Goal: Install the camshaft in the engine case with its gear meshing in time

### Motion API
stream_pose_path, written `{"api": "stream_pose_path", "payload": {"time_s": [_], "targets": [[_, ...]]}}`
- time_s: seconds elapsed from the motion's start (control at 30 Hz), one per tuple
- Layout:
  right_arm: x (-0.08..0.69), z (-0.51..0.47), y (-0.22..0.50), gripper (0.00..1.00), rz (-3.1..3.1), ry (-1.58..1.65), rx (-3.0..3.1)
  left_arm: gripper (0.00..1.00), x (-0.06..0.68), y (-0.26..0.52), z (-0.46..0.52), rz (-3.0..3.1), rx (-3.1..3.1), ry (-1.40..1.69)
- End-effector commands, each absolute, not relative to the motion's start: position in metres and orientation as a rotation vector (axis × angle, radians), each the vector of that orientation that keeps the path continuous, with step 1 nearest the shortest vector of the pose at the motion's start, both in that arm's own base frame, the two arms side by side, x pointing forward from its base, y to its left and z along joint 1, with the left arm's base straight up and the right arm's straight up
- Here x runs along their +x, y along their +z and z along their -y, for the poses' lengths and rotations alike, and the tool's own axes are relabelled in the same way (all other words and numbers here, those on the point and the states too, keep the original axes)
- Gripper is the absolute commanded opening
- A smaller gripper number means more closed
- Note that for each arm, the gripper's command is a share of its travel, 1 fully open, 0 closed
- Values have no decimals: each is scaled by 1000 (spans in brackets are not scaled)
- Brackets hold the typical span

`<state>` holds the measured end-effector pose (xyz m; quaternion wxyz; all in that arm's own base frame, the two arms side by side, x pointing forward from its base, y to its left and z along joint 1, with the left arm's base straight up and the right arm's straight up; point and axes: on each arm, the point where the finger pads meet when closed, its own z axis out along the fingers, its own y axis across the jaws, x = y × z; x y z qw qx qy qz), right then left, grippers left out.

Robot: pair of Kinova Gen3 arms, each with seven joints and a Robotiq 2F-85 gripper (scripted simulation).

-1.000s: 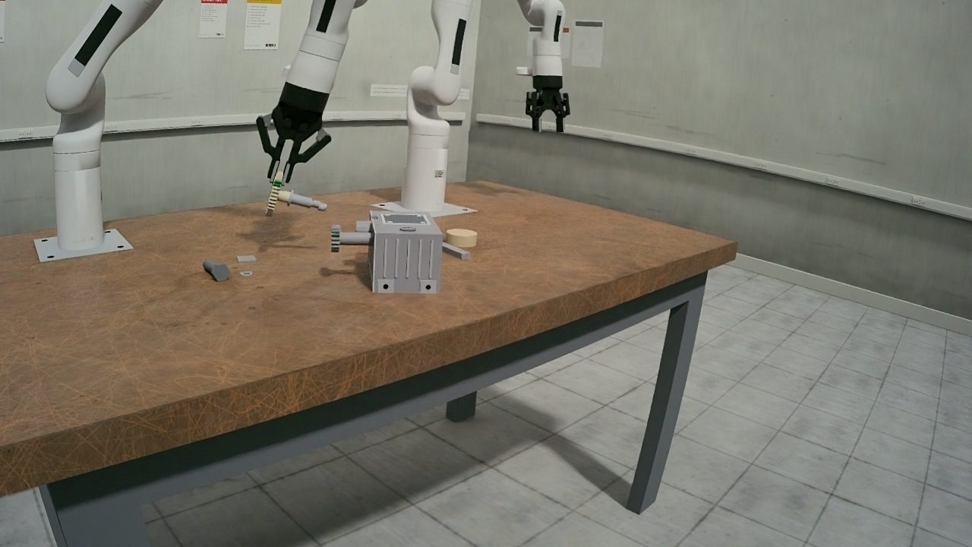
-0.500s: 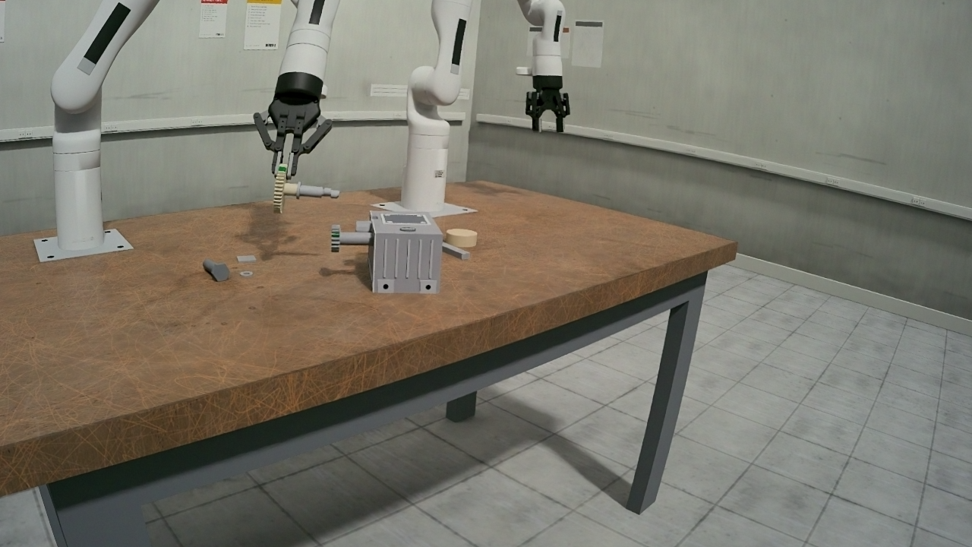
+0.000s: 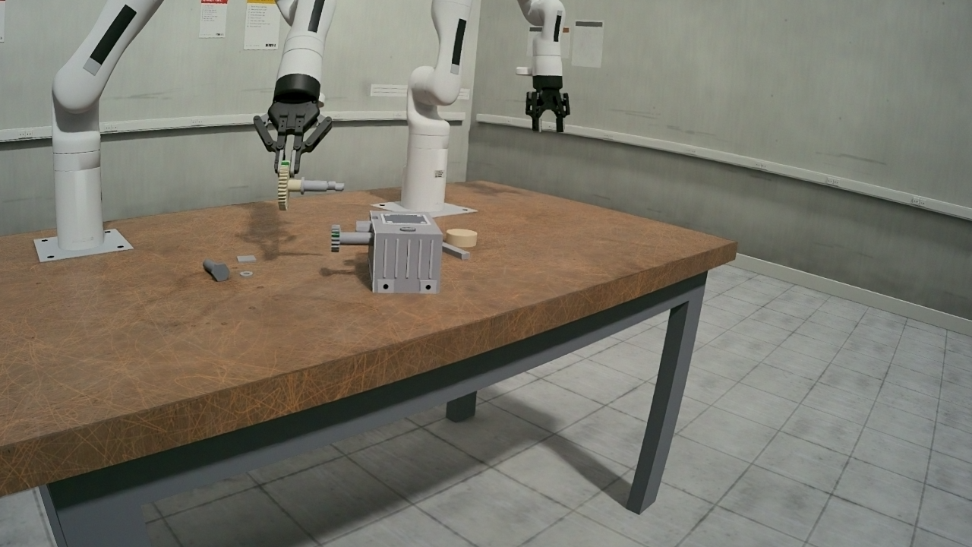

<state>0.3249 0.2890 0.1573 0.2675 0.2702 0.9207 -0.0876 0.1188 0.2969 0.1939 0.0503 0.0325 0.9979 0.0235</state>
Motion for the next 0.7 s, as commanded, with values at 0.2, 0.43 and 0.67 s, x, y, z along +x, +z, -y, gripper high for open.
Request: {"api": "stream_pose_path", "payload": {"time_s": [0.2, 0.43, 0.67], "targets": [[325, -292, 156, 170, -2477, -225, 719, 1000, 119, 194, -297, -3038, 99, 74], [325, -292, 149, 170, -2477, -225, 719, 1000, 119, 194, -297, -3038, 99, 74], [325, -292, 139, 170, -2477, -225, 719, 1000, 119, 194, -297, -3038, 99, 74]]}}
